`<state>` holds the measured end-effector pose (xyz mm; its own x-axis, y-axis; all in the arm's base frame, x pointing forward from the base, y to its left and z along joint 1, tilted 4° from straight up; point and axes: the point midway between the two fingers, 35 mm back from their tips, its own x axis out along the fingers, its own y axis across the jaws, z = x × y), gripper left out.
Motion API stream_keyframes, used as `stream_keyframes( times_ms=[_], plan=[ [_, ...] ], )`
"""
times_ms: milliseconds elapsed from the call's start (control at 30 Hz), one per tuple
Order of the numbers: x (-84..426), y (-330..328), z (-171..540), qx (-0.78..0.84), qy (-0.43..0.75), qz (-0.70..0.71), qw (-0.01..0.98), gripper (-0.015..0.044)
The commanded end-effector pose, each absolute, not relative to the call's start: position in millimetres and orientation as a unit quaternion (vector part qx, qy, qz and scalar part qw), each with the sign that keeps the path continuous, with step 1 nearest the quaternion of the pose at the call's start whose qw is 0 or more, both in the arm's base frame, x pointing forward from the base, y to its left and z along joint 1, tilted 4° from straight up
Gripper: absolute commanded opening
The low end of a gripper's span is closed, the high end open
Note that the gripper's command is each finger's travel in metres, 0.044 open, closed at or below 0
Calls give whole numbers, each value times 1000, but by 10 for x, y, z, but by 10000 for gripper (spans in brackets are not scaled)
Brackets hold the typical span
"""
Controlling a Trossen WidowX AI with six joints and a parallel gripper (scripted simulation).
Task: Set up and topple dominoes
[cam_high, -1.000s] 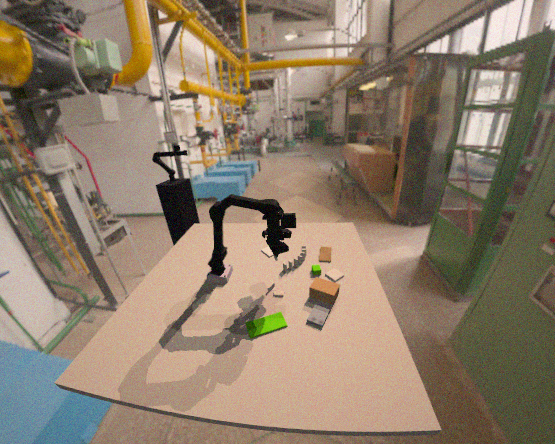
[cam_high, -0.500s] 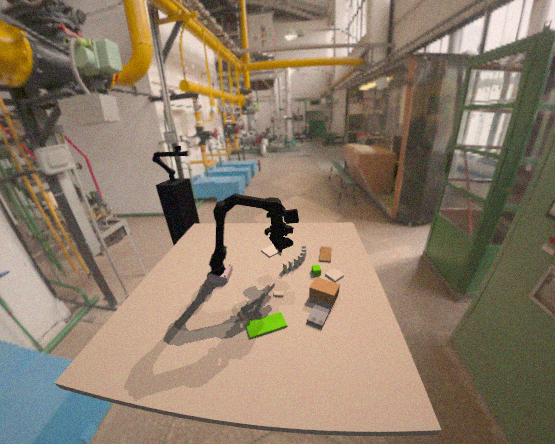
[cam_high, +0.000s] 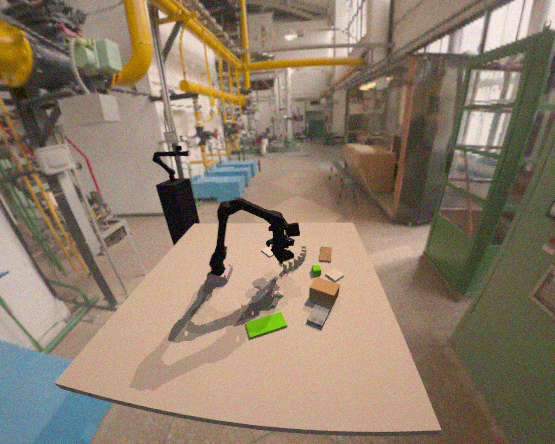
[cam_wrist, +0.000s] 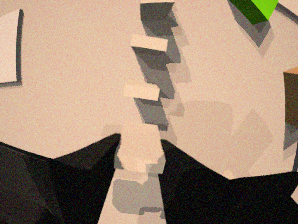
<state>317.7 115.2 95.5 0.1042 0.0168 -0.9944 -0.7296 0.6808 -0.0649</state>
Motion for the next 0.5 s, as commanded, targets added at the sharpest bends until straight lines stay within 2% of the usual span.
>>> stream_keyframes(
  times_ms=[0, 467],
  plan=[
    [3164, 1136, 719, -292, 613, 271, 682, 107],
    [3142, 1123, 513, -292, 613, 271, 682, 107]
  ],
)
